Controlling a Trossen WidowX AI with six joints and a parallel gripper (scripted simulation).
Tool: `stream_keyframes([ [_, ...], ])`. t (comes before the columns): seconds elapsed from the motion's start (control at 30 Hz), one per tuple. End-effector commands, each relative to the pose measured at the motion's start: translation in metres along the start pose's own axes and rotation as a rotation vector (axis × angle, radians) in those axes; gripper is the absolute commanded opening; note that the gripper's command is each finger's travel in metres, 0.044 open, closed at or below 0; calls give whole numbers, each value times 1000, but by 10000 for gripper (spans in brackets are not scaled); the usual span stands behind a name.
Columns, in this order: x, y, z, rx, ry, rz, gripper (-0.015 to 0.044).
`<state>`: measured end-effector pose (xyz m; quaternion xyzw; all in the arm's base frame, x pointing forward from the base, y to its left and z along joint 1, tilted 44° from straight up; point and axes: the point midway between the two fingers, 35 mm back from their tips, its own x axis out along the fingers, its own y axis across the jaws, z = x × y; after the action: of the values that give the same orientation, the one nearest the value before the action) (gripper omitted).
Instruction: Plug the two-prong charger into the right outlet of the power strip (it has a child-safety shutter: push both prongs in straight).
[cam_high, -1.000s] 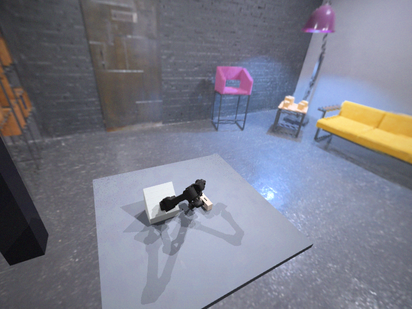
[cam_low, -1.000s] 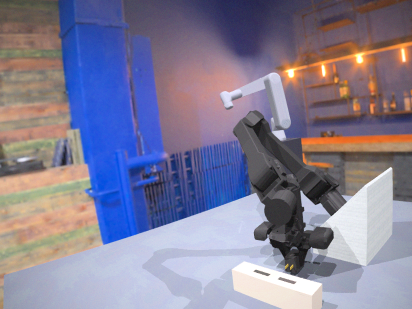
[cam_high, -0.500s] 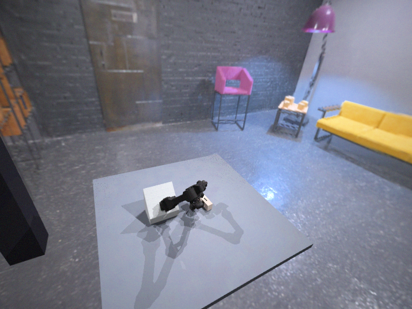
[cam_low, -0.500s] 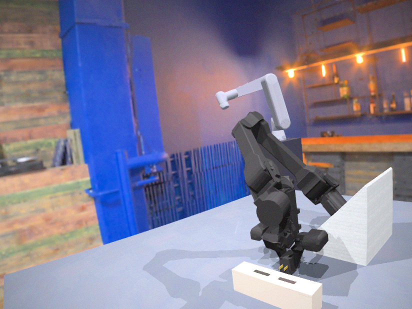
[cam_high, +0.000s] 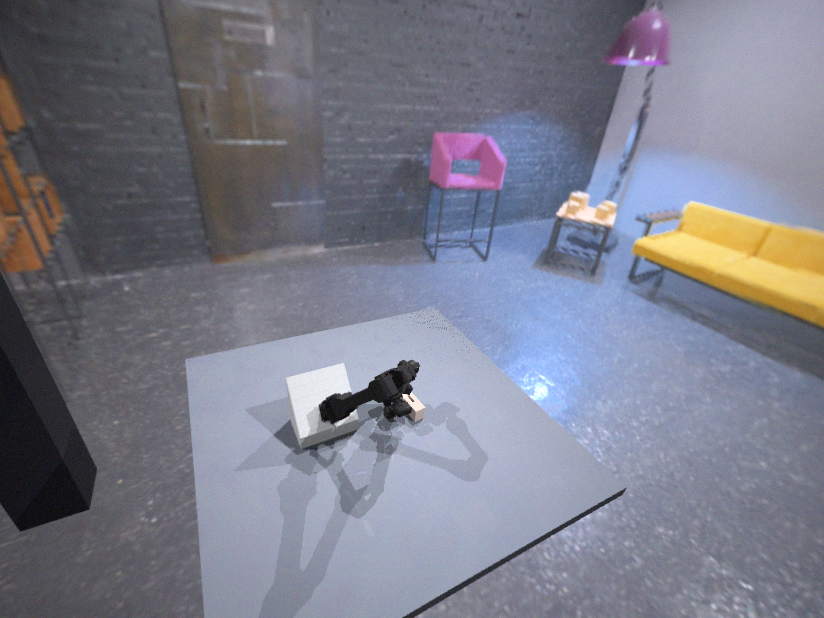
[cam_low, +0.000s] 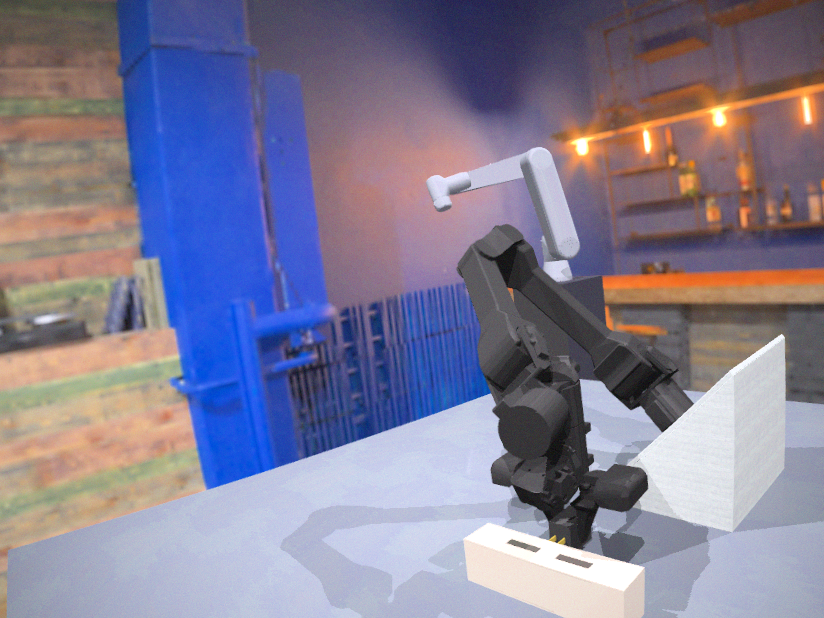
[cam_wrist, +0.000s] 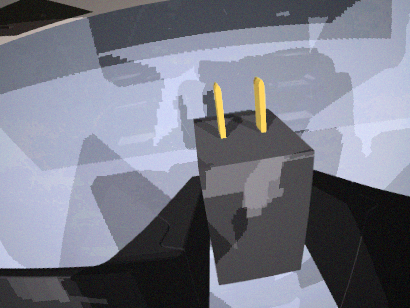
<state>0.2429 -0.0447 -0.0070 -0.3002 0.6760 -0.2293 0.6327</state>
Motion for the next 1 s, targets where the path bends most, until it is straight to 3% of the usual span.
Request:
stream_keyframes([
  [0.0, 1, -1, 6, -3, 3, -4, 0],
  [0.97, 1, -2, 22, 6, 3, -5, 0],
])
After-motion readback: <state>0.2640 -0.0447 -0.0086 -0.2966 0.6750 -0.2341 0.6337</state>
